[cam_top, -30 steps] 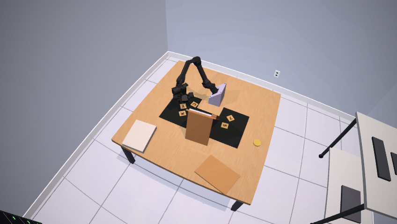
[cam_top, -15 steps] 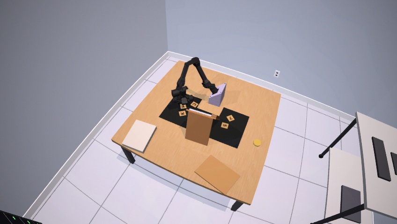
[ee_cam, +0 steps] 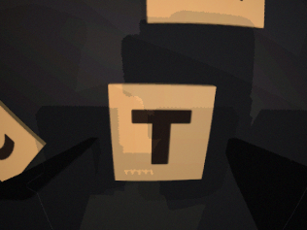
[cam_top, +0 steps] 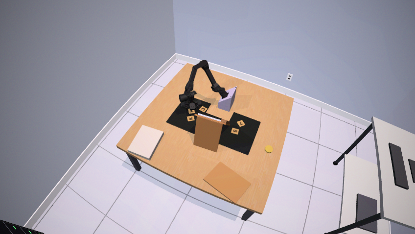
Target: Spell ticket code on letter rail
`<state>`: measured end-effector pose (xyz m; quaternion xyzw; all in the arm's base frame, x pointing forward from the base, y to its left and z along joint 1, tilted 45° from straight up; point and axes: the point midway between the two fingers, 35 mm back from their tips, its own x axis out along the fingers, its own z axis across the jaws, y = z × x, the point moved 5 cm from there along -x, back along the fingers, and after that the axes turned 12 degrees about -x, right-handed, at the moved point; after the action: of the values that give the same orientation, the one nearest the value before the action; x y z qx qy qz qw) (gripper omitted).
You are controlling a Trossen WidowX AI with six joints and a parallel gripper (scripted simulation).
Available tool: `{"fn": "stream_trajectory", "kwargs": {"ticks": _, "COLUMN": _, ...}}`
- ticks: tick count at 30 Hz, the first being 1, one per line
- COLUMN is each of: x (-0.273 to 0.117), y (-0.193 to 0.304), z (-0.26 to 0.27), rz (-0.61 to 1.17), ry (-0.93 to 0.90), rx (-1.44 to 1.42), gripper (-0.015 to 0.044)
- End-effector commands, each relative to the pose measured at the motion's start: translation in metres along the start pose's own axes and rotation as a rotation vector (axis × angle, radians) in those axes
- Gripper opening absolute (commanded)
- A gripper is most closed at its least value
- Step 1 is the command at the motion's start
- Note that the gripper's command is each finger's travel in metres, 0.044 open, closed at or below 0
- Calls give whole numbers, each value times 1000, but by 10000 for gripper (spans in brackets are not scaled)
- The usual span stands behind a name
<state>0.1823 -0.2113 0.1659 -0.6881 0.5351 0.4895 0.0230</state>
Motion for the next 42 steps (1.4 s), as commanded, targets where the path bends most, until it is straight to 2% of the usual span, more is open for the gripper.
{"fn": "stream_trajectory", "kwargs": {"ticks": 1, "x": 8, "y": -1, "z": 1, "rz": -2, "ry": -5, "rx": -6, "gripper": 340}}
{"fn": "stream_trajectory", "kwargs": {"ticks": 12, "x": 10, "y": -1, "z": 1, "rz": -2, "ry": -5, "rx": -6, "gripper": 340}}
{"fn": "stream_trajectory", "kwargs": {"ticks": 14, "x": 10, "y": -1, "z": 1, "rz": -2, "ry": -5, "rx": -6, "gripper": 288}}
{"fn": "stream_trajectory", "kwargs": {"ticks": 25, "x": 10, "y": -1, "z": 1, "rz": -2, "ry": -5, "rx": -6, "gripper": 214}}
{"fn": "stream_trajectory", "kwargs": {"ticks": 33, "x": 4, "y": -1, "z": 2, "rz": -2, "ry": -5, "rx": -6, "gripper": 4}}
{"fn": "stream_trajectory", "kwargs": {"ticks": 42, "x": -1, "y": -2, "z": 3, "rz": -3, "ry": -5, "rx": -6, "gripper": 0}}
